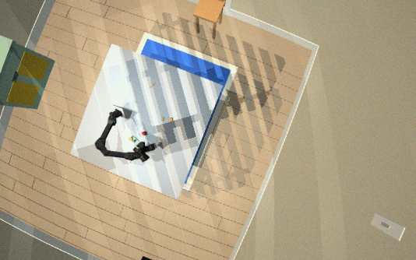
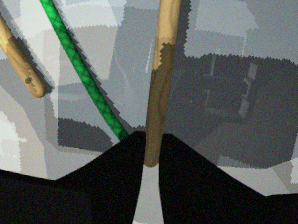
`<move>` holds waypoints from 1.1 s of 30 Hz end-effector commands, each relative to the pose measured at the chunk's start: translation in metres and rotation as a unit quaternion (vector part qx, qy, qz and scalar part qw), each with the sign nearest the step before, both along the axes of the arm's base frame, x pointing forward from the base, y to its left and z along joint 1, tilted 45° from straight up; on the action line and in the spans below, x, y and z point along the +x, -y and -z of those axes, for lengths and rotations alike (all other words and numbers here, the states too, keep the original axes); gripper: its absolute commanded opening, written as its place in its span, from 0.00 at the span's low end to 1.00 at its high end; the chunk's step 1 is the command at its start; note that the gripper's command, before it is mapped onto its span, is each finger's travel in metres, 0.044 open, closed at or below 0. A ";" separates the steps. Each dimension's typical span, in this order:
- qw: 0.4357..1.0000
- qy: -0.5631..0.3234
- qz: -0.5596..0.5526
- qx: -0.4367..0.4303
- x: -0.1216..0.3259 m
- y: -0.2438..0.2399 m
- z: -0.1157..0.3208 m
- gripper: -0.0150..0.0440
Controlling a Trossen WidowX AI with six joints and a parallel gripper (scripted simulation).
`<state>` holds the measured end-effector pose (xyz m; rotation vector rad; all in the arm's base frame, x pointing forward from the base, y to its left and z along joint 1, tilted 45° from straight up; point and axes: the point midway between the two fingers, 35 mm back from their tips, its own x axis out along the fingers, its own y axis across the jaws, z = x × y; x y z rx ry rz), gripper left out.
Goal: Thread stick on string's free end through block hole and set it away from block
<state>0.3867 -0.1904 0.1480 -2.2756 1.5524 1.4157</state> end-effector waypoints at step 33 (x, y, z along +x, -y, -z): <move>1.000 0.000 0.001 0.000 -0.025 -0.023 0.026 0.25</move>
